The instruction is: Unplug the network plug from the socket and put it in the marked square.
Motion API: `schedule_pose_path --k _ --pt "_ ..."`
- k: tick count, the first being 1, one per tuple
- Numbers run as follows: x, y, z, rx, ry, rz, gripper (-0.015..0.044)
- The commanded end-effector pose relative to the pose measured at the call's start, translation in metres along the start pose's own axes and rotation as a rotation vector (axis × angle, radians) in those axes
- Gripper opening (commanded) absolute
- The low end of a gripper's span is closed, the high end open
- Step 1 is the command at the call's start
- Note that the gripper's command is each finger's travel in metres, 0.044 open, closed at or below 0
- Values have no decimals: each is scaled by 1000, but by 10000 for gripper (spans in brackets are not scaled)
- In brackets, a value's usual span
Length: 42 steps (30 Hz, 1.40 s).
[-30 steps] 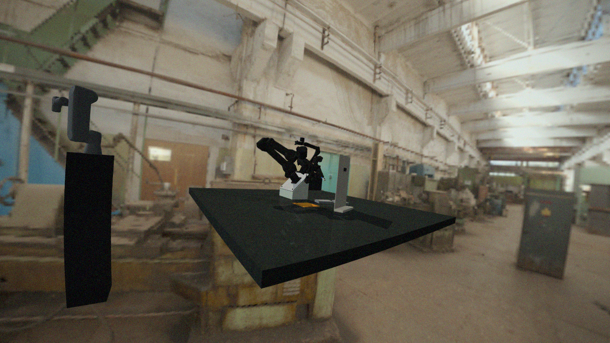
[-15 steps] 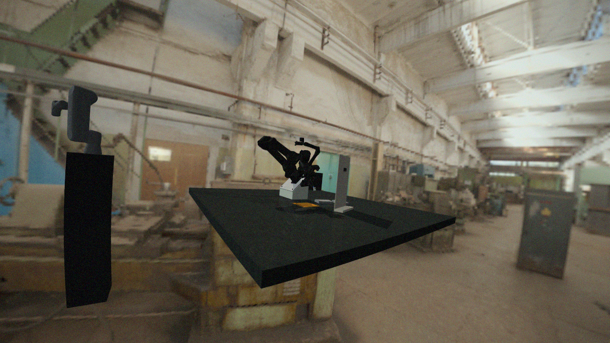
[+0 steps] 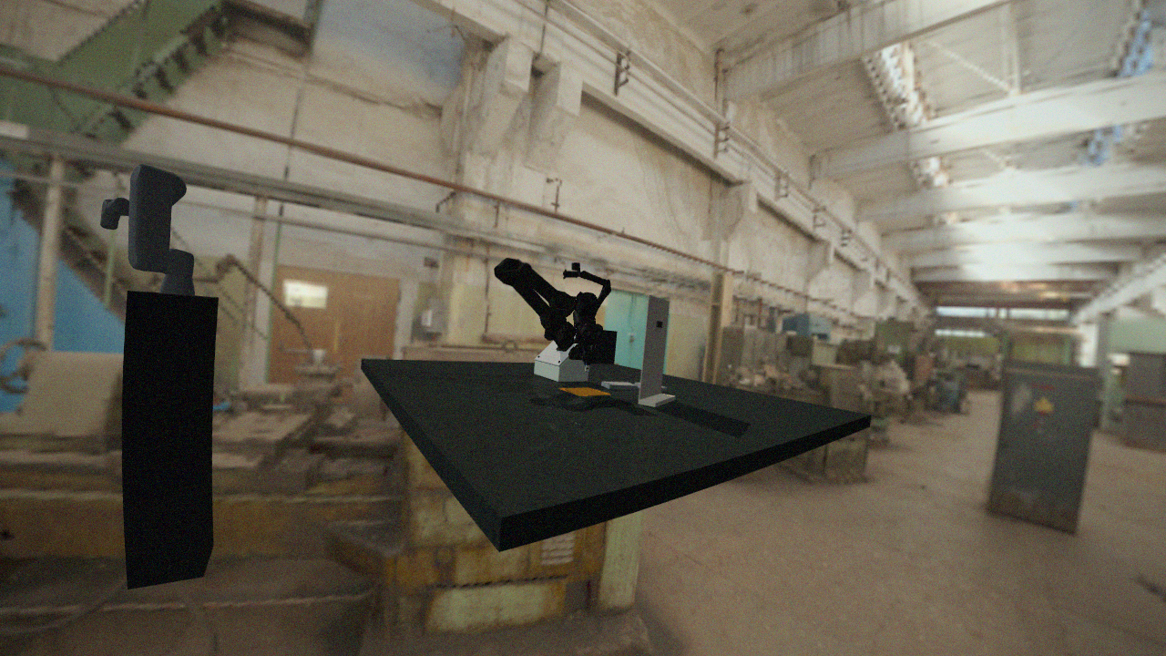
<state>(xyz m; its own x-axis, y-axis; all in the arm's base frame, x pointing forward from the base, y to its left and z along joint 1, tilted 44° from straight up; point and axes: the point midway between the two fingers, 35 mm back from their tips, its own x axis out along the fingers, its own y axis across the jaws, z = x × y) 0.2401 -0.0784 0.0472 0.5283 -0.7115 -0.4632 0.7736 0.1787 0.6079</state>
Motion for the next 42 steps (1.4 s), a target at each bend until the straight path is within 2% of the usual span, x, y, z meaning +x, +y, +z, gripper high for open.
schedule_pose_path --k 1,42 --pt "2 -3 0 -1 -9 -8 0" --pt "29 -20 -4 1 -5 -15 0"
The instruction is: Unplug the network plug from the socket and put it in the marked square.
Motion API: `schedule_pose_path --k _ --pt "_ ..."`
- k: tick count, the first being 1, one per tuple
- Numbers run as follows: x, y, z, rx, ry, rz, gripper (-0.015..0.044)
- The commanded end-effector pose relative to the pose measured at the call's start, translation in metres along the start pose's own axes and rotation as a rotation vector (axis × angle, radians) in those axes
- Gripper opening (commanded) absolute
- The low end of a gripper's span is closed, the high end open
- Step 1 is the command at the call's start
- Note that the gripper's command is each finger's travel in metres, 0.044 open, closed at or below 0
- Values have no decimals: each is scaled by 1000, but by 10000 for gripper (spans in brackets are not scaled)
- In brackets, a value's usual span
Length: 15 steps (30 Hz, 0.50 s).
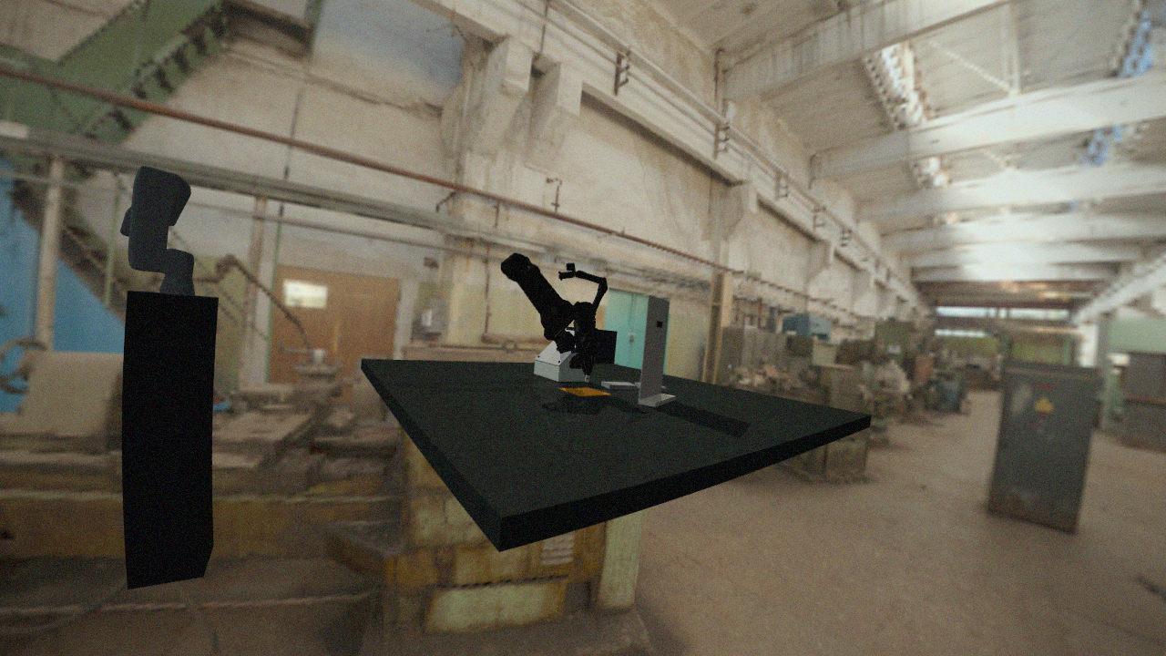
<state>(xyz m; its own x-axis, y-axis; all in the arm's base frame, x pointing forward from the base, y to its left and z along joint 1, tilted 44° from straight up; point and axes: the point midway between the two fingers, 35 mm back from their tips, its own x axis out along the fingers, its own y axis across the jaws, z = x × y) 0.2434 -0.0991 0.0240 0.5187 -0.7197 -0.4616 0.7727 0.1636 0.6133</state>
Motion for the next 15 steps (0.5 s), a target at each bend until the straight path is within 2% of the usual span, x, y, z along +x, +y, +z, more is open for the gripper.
schedule_pose_path --k 1,15 --pt "2 -5 -2 -13 5 -7 0" --pt "10 -11 -1 -14 4 -5 0"
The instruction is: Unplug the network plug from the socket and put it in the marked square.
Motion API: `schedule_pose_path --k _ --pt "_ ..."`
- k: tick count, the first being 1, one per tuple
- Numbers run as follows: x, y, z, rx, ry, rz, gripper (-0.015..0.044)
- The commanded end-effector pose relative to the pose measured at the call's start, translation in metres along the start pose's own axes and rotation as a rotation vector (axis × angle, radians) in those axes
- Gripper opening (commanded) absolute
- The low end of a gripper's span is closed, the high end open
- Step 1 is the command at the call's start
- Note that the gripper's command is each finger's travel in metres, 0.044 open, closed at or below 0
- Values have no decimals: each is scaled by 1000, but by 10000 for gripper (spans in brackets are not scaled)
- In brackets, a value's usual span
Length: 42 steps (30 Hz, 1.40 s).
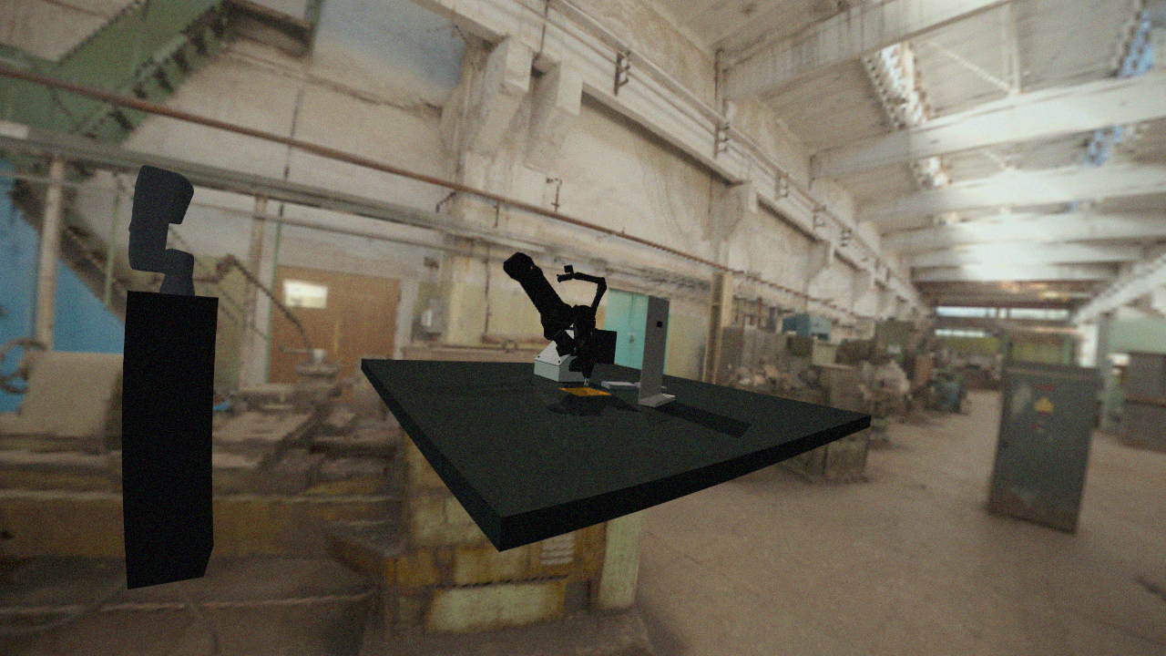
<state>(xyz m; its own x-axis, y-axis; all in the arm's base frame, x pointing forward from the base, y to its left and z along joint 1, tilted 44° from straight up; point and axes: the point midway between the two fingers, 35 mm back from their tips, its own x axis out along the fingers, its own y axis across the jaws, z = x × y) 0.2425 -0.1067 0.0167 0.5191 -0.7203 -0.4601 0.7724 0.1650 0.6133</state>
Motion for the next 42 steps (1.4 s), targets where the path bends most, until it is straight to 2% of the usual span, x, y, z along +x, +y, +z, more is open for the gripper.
schedule_pose_path --k 1,42 --pt "2 -5 -1 -13 5 -6 0" --pt "16 -15 7 -9 -6 3 0"
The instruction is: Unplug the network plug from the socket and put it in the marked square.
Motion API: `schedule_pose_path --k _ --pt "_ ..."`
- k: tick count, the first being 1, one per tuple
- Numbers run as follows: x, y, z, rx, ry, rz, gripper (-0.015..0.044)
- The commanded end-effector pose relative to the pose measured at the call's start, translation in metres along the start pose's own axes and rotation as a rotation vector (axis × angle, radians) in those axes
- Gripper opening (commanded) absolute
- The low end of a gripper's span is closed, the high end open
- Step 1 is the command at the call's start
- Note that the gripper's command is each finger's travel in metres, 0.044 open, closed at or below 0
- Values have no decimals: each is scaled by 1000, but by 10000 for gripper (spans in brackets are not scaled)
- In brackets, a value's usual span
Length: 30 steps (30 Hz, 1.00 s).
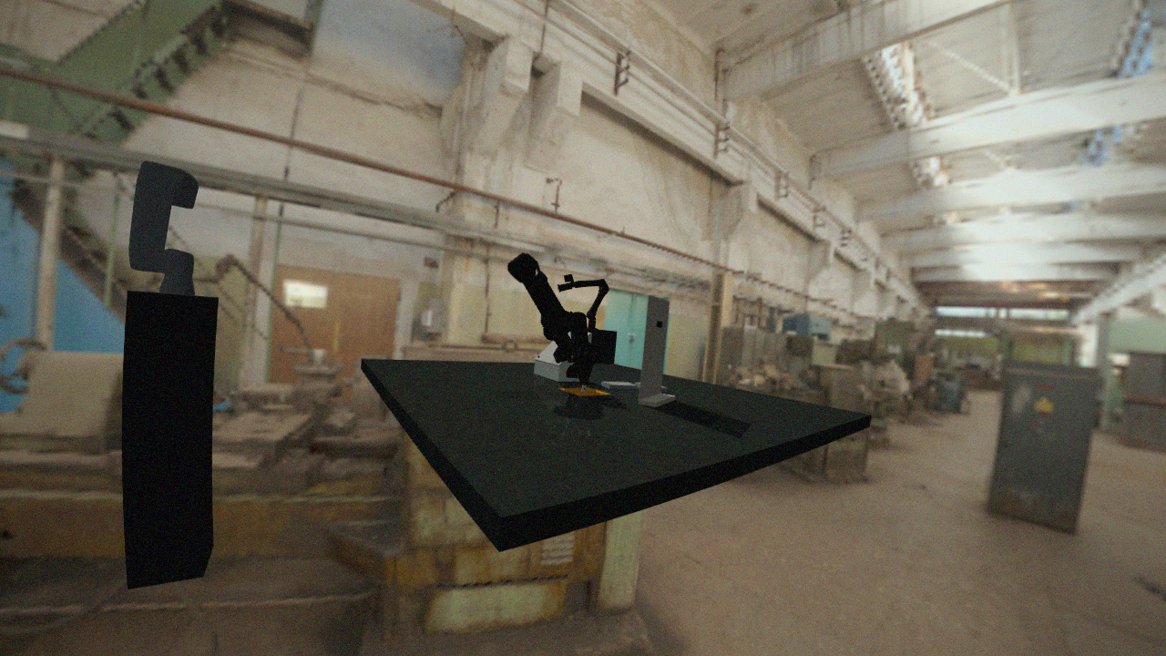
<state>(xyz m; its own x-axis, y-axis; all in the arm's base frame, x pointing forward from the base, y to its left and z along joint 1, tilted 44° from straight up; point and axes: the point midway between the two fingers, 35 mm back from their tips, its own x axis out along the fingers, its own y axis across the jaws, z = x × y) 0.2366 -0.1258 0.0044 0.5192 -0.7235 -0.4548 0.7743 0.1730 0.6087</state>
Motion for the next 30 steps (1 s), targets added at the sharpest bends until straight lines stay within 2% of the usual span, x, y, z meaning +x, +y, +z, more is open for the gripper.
schedule_pose_path --k 1,5,11,30 --pt "0 0 0 0 0 0 0" --pt "0 0 0 0 0 0 0" --pt "0 0 0 0 0 0 156" --pt "-9 1 -2 -1 3 -3 156"
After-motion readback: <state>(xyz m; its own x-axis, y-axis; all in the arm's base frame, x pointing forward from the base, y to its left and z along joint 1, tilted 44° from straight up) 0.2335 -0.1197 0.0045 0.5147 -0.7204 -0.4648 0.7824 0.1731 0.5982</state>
